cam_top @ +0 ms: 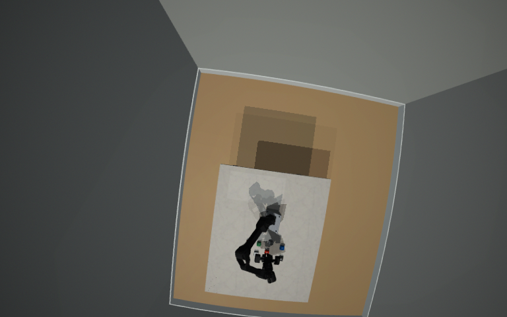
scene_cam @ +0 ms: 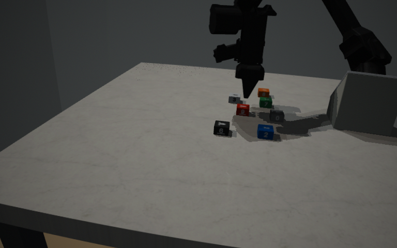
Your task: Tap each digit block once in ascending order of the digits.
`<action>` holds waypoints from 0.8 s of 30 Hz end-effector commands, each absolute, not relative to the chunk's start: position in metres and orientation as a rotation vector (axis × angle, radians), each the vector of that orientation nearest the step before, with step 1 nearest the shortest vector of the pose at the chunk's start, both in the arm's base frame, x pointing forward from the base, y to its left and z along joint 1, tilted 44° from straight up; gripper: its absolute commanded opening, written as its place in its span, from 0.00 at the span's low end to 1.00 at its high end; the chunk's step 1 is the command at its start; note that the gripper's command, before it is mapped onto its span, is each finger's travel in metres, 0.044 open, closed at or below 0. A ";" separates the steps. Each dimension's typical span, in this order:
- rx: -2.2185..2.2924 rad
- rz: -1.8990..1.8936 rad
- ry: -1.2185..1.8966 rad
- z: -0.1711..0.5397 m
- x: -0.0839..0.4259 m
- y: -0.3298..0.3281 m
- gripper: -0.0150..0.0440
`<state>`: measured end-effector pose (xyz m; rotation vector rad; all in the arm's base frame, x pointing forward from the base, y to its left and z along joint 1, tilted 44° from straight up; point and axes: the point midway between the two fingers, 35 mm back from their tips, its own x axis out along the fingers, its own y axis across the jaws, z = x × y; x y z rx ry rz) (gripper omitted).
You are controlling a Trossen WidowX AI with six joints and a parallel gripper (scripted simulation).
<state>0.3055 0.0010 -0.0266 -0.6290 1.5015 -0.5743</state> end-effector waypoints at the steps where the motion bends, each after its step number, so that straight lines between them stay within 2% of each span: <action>1: -0.625 -0.560 1.496 -0.028 0.306 0.016 0.42; 12: -0.620 -0.514 1.501 -0.073 0.274 0.143 0.91; 17: -0.611 -0.552 1.504 -0.092 0.242 0.193 0.93; 24: -0.611 -0.561 1.504 -0.095 0.236 0.201 0.93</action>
